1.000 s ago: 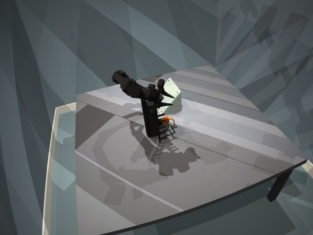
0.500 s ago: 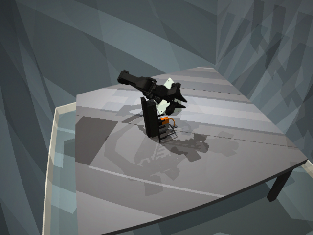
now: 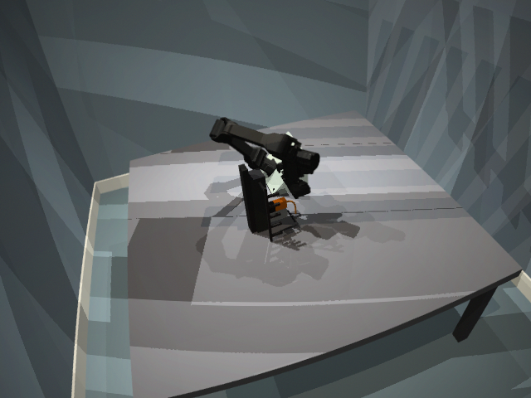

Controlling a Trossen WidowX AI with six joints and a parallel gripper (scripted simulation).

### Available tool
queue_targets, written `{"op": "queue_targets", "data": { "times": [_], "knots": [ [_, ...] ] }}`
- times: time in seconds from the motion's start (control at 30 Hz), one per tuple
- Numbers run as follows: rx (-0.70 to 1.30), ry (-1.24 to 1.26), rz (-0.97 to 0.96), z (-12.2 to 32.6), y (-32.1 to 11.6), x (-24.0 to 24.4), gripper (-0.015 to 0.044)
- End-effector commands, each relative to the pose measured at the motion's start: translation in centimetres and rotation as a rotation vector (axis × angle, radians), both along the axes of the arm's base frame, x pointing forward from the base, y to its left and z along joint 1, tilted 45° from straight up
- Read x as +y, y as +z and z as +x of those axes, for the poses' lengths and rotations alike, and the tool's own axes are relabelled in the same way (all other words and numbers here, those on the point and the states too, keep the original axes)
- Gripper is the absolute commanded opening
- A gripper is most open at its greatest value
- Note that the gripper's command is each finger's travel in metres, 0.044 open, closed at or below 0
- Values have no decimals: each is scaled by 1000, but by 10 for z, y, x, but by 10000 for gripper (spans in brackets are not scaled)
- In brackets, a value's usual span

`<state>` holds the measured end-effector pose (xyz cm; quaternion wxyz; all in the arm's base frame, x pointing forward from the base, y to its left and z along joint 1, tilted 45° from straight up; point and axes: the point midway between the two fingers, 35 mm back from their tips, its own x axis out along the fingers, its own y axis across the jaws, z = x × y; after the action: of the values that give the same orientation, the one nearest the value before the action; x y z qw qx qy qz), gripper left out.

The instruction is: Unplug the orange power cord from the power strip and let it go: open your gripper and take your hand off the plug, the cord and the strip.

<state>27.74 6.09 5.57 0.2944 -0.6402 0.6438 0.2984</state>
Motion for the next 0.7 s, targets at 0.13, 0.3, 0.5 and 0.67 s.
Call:
{"op": "queue_targets", "data": {
  "times": [0.13, 0.3, 0.5, 0.67],
  "knots": [
    [41, 68, -73, -2, 5, -7, 160],
    [41, 68, -73, -1, 6, -8, 160],
    [41, 68, -73, 0, 13, -14, 160],
    [41, 68, -73, 1, 19, -20, 160]
  ]
}}
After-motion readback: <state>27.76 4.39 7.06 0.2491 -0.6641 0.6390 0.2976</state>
